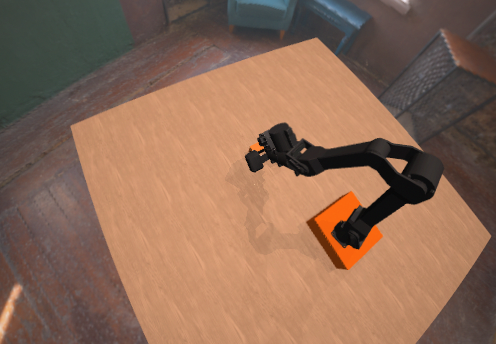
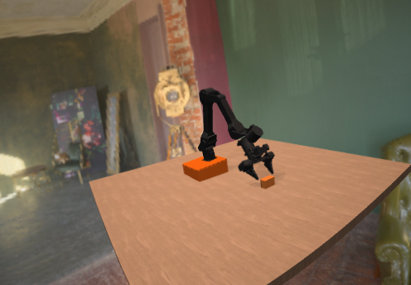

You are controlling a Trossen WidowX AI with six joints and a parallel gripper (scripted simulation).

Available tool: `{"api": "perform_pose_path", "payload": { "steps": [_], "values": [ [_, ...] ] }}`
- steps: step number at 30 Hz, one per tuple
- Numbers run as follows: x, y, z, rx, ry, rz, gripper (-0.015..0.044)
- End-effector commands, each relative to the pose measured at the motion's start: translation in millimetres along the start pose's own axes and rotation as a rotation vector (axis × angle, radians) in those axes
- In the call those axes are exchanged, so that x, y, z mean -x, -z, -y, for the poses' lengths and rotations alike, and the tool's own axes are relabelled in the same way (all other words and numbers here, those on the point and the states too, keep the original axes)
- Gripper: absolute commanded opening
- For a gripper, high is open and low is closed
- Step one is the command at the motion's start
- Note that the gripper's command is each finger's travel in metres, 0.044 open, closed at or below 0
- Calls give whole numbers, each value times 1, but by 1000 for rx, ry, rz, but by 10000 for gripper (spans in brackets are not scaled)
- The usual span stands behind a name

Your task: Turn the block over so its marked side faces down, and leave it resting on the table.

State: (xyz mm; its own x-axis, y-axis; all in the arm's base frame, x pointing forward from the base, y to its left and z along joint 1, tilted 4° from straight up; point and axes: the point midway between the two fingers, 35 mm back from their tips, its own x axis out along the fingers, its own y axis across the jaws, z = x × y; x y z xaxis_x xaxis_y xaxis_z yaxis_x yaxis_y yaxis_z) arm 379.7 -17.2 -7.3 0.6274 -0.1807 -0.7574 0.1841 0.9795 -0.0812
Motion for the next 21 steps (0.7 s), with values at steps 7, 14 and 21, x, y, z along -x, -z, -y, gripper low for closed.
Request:
{"api": "perform_pose_path", "payload": {
  "steps": [7, 14, 21],
  "values": [
    [34, -19, 1, -23, -15, -80, 440],
    [27, -31, -1, -15, -16, -188, 440],
    [21, -51, -3, -8, -19, -408, 440]
  ]
}}
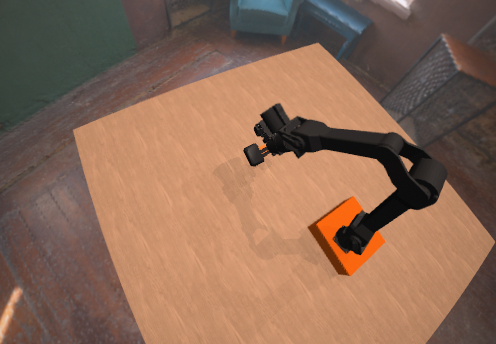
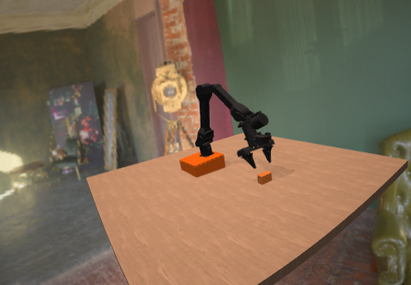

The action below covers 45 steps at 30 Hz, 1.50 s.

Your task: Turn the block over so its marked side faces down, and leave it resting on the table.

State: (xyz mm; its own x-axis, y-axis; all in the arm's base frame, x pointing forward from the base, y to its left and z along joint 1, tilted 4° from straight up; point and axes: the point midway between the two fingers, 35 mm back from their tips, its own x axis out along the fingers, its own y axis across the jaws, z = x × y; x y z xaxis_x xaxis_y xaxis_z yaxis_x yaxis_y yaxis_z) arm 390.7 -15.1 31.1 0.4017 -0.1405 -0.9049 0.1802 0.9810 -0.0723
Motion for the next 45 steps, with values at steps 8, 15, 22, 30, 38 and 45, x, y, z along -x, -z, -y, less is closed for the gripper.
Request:
{"api": "perform_pose_path", "payload": {
  "steps": [8, 15, 22, 30, 38, 45],
  "values": [
    [17, -31, 1, -12, -14, -388, 440],
    [21, -32, 2, -15, -15, -434, 440],
    [21, -31, 1, -15, -15, -434, 440],
    [-10, -16, 0, -15, -15, -434, 440],
    [-24, -10, 0, -15, -14, -434, 440],
    [-33, -6, 0, -14, -14, -434, 440]
  ]
}}
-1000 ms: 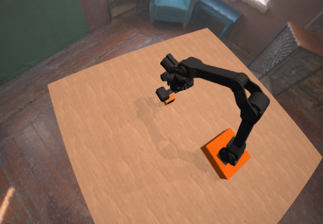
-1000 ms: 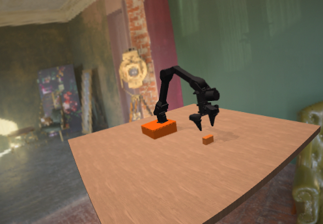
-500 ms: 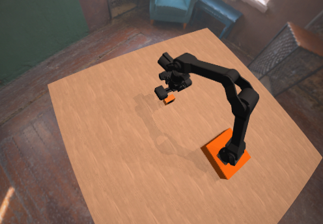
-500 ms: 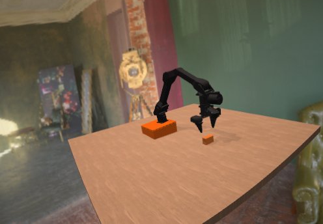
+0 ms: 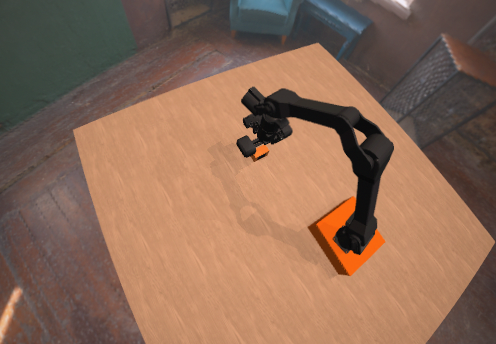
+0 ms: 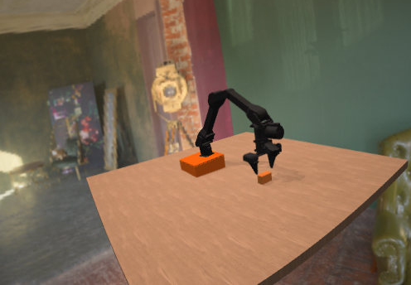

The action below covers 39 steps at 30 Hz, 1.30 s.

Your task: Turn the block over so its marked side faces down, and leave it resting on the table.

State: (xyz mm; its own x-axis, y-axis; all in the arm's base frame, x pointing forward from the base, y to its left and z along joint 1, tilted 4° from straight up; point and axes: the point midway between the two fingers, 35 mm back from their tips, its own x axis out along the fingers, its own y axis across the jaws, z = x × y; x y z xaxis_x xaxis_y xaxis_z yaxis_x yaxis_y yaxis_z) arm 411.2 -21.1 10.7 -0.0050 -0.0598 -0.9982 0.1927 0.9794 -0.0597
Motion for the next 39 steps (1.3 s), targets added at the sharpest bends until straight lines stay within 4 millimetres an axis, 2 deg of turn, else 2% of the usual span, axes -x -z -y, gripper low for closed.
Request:
{"api": "perform_pose_path", "payload": {
  "steps": [1, 16, 22, 39],
  "values": [
    [-8, 2, 0, 2, -4, -6, 440],
    [-30, 2, -1, 1, -4, -7, 440],
    [-30, 2, -1, 1, -4, -7, 282],
    [-30, 2, -1, 1, -4, -7, 169]
  ]
}}
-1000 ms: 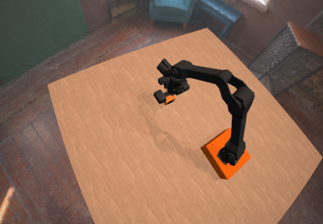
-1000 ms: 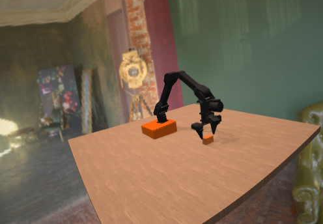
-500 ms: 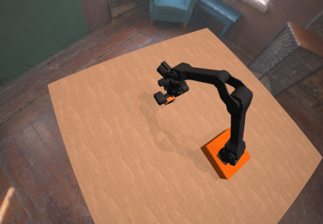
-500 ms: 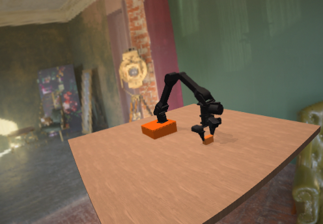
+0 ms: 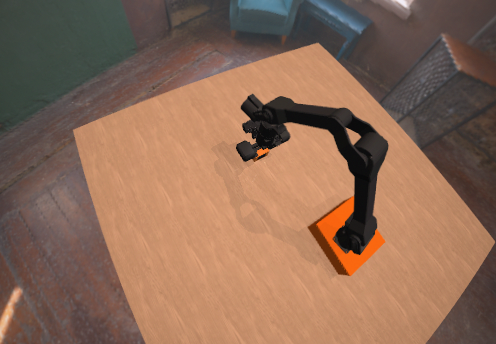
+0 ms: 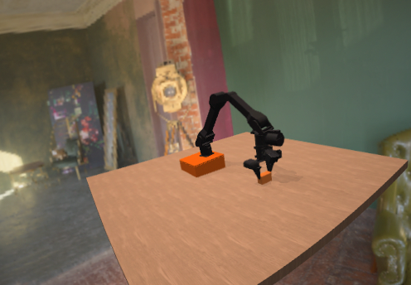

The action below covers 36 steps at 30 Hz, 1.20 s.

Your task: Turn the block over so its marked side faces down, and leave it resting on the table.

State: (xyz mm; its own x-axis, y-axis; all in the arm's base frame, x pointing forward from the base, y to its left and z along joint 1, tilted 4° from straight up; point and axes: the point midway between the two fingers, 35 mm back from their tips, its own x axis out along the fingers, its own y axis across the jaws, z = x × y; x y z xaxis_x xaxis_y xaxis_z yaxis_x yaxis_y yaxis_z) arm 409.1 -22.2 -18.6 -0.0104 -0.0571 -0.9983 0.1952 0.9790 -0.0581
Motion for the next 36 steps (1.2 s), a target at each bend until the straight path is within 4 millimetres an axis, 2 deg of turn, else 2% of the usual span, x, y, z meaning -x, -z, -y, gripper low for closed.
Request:
{"api": "perform_pose_path", "payload": {
  "steps": [1, 4, 5, 9, 10, 19, 36],
  "values": [
    [0, 0, 0, 4, -3, -1, 163],
    [0, 0, 0, 4, -3, -1, 142],
    [1, 0, 0, 4, -3, -1, 116],
    [25, 0, 0, 4, -3, -1, 11],
    [28, 0, 0, 4, -3, -1, 0],
    [29, 0, 0, 4, -3, 9, 0],
    [17, -4, -2, 11, -2, 249, 0]
  ]
}}
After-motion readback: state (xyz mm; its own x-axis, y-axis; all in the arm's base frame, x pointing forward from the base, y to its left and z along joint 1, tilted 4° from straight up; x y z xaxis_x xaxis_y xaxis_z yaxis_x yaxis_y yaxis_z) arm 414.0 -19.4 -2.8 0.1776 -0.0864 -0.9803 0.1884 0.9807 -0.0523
